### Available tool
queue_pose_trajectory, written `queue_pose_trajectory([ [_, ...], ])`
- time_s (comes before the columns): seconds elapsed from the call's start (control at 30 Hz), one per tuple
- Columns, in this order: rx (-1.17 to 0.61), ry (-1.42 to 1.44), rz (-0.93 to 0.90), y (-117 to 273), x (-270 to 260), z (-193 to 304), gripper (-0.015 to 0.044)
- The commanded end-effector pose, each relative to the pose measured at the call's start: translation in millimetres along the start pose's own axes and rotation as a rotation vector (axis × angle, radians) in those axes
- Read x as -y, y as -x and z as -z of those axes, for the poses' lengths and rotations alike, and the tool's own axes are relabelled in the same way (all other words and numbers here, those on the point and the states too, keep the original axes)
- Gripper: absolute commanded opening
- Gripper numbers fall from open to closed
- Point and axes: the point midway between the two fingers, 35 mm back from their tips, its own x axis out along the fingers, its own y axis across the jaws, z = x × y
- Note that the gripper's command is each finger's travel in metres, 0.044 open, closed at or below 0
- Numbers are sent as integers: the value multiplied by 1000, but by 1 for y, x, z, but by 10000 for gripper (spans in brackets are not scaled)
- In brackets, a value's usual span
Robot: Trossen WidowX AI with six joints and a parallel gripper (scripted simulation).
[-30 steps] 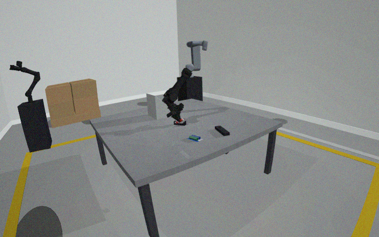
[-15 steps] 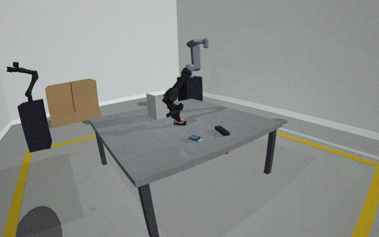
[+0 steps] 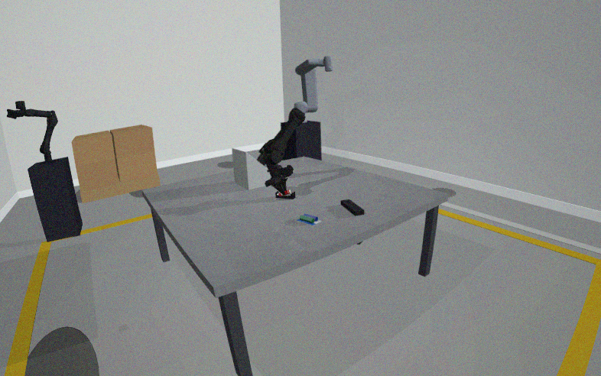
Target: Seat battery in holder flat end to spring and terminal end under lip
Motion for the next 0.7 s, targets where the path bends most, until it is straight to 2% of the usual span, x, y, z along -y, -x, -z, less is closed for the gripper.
queue_pose_trajectory([
  [0.0,-56,10,24,-3,5,3,58],
  [0.67,-203,24,7,-7,2,-1,58],
])
